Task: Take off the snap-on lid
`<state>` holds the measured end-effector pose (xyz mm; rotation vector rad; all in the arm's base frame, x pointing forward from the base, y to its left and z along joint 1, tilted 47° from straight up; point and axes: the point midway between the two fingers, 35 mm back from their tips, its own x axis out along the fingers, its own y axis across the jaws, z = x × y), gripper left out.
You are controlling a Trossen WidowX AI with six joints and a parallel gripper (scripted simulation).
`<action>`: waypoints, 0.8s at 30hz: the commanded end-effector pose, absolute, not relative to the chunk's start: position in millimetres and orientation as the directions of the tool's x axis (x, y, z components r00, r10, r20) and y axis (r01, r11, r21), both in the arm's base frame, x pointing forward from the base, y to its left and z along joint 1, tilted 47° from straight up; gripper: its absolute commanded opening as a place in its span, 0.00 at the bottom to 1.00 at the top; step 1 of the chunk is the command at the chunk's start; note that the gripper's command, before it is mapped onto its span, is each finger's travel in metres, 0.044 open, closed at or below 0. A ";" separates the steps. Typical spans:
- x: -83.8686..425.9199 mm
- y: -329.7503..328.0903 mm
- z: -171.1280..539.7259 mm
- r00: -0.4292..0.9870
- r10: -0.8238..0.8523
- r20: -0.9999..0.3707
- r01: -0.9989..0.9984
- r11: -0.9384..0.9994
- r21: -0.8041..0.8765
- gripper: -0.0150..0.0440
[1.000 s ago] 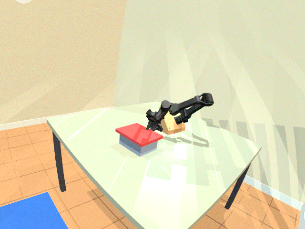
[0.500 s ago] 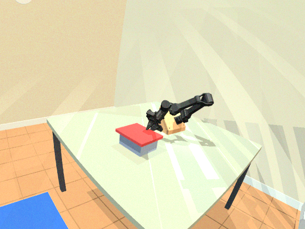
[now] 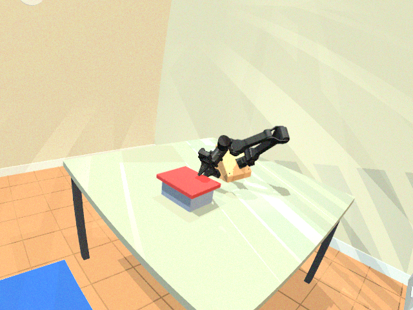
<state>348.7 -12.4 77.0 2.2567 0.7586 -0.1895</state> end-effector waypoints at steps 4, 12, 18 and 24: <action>347.6 -15.1 78.9 0.816 0.464 -0.344 0.571 -0.556 0.604 0.25; 347.0 -16.3 79.9 0.816 0.464 -0.345 0.571 -0.556 0.604 0.25; 346.7 -17.1 80.7 0.816 0.464 -0.345 0.571 -0.556 0.604 0.25; 346.5 -18.1 81.5 0.816 0.464 -0.345 0.571 -0.556 0.604 0.25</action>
